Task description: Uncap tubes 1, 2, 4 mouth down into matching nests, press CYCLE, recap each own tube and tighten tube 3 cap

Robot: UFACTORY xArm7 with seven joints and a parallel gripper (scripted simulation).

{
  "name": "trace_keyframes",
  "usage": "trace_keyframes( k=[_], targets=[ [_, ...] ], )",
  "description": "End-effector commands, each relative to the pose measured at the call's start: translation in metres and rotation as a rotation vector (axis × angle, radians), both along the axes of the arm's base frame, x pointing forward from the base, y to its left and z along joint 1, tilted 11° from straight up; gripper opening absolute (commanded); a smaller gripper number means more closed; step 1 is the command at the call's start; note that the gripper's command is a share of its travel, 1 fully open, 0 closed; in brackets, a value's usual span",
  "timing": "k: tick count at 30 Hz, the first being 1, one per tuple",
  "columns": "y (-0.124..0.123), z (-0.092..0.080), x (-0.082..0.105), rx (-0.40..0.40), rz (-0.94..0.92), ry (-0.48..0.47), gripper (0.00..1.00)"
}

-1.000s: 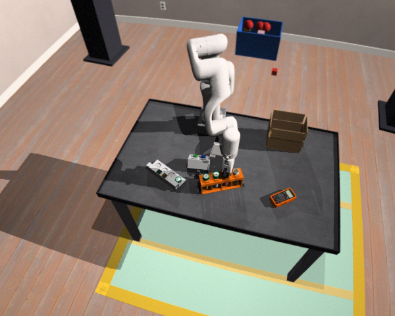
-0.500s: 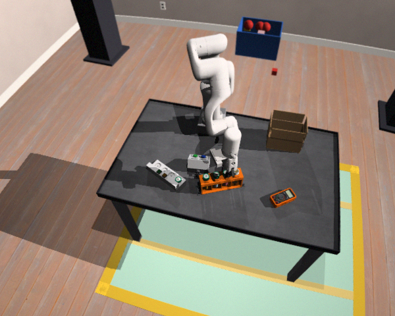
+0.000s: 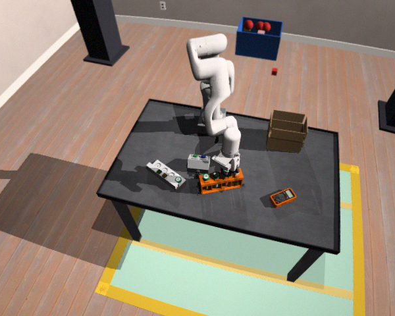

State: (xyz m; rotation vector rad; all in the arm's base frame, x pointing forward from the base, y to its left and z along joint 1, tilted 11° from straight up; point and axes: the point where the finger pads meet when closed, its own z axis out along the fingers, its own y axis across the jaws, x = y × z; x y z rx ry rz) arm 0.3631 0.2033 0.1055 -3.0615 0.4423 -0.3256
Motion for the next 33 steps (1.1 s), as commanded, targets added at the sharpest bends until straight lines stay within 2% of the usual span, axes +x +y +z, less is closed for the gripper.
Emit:
trace_keyframes(
  k=[1,3,4,16,20,23,25,33],
  targets=[
    [0.0003,0.0013,0.0012,0.018,0.061,0.026,0.0],
    [0.0003,0.0013,0.0012,0.018,0.061,0.026,0.0],
    [0.0003,0.0013,0.0012,0.018,0.061,0.026,0.46],
    [0.0003,0.0013,0.0012,0.018,0.061,0.026,0.46],
    [0.0002,0.0014,0.0012,0.079,-0.243,0.031,0.46],
    [0.0002,0.0014,0.0012,0.086,-0.276,0.031,0.46],
    [0.0002,0.0014,0.0012,0.12,-0.445,0.034,0.46],
    [0.0003,0.0013,0.0012,0.19,-0.788,0.04,0.46]
  ],
)
